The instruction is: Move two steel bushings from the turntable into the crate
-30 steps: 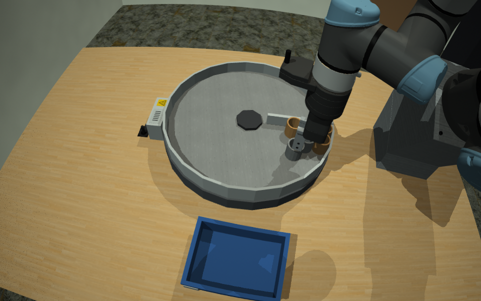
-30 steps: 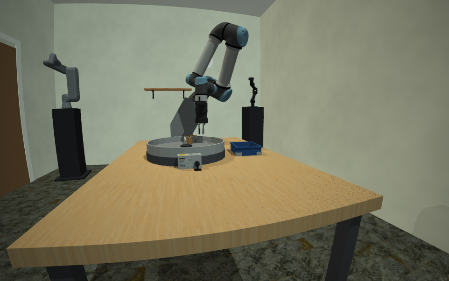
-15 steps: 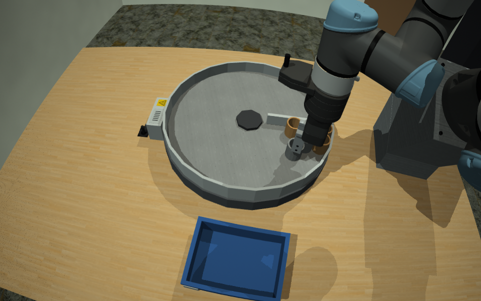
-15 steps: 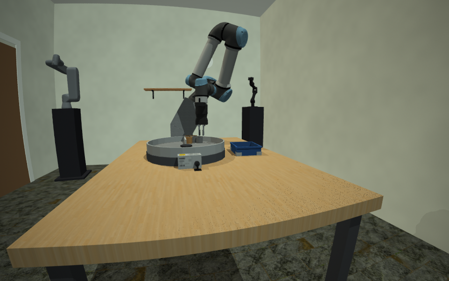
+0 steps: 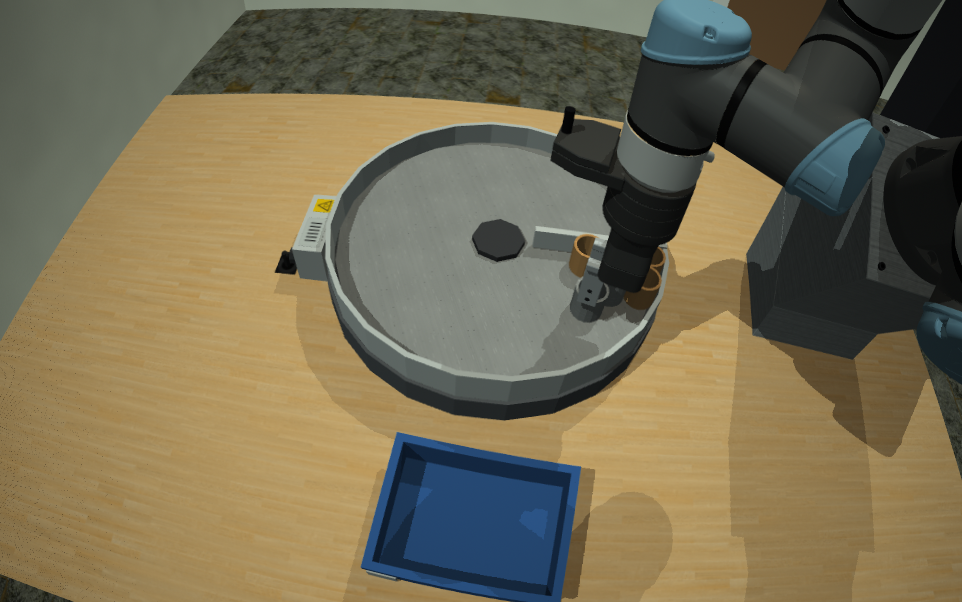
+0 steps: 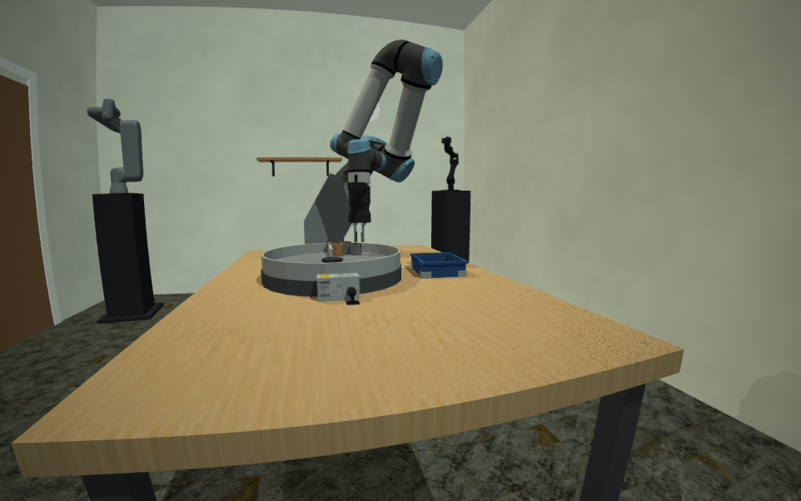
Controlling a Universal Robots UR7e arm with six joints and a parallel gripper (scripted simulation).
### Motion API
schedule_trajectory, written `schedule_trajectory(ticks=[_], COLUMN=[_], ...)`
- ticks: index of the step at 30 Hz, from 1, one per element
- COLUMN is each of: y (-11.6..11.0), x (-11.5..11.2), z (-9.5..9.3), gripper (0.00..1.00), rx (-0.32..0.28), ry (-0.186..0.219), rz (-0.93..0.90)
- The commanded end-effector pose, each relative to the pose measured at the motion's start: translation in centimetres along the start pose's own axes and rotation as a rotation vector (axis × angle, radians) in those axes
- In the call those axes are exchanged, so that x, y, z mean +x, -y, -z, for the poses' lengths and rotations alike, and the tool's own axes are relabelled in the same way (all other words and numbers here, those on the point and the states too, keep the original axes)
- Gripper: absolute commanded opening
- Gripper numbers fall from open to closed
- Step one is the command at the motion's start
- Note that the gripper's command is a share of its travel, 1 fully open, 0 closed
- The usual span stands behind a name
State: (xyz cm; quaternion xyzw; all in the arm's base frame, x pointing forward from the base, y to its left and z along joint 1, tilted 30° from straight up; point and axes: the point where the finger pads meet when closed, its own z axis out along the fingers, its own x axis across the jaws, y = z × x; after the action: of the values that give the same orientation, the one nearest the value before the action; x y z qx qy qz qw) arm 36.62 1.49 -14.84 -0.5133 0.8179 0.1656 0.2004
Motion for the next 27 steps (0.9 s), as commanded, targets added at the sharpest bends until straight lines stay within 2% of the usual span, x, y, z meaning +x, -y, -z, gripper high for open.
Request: schedule_trajectory(ticks=[1, 27], y=[-0.04, -0.38], x=[0.03, 0.04], z=[0.01, 0.0], gripper=[0.45, 0.45], rx=[0.002, 0.003], ry=[0.0, 0.0], rz=[0.001, 0.001])
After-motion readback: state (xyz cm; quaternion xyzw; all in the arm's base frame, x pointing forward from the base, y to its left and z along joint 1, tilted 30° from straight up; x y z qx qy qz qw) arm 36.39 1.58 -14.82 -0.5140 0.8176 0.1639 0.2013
